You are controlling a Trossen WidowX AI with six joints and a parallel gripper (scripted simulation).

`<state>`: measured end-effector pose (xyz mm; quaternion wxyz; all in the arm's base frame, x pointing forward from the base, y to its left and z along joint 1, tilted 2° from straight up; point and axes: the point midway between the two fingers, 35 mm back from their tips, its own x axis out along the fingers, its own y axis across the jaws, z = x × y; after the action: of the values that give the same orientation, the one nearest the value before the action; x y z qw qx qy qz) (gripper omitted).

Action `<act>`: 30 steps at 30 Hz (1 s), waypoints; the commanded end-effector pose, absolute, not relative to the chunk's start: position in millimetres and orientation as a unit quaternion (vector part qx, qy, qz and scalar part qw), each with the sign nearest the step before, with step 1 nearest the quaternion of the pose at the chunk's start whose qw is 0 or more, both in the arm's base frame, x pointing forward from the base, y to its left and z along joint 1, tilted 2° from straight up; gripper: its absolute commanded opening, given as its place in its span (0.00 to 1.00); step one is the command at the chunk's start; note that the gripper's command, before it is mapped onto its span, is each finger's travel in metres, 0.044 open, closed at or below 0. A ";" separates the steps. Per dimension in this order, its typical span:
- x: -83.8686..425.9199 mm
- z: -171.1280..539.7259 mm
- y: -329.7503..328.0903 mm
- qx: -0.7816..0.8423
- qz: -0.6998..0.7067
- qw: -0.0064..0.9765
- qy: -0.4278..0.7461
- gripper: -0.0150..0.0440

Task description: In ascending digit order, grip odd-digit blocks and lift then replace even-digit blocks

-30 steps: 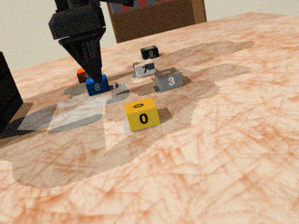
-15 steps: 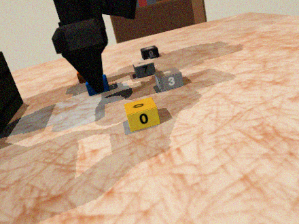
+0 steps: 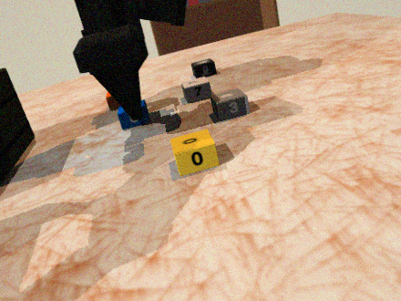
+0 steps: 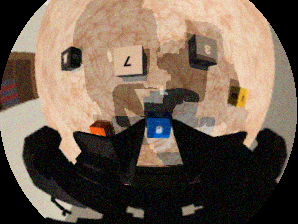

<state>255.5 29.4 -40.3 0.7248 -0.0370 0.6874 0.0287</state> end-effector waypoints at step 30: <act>255.1 -33.5 30.0 -0.038 0.032 0.724 0.688 0.46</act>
<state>254.0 29.3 -39.2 0.7218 -0.0373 0.6905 0.0287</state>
